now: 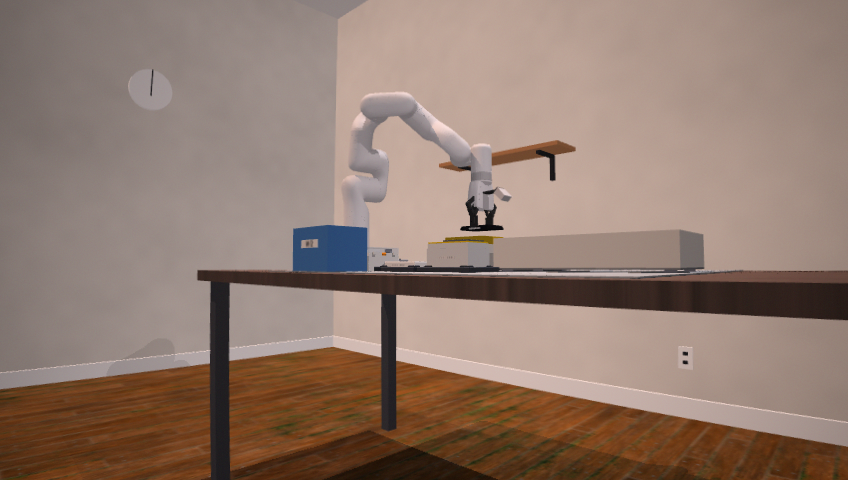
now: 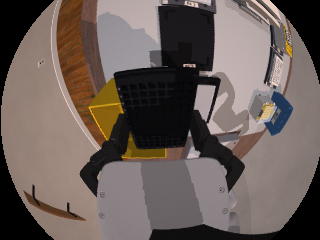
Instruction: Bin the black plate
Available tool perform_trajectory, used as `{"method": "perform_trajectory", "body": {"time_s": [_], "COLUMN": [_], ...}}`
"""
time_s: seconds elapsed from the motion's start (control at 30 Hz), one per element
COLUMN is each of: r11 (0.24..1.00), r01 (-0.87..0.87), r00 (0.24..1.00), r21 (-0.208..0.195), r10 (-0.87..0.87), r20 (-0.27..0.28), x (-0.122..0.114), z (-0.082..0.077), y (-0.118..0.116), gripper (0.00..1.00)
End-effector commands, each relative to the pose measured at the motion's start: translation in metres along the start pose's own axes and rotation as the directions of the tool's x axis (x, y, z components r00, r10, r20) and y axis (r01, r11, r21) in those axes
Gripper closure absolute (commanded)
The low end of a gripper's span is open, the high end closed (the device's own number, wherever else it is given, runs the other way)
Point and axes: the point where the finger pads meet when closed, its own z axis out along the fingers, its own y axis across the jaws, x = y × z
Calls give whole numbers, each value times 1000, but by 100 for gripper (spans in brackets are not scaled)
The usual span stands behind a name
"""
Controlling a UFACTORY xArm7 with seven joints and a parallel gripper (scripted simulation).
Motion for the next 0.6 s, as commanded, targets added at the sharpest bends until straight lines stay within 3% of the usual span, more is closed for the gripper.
{"method": "perform_trajectory", "body": {"time_s": [0.0,0.57], "r11": [1000,1000], "r01": [1,1], "r00": [1000,1000], "r21": [2,2], "r10": [-1,-1], "r20": [-4,-4], "x": [-7,-40], "z": [-2,-2], "y": [-6,-29], "gripper": [100,100]}}
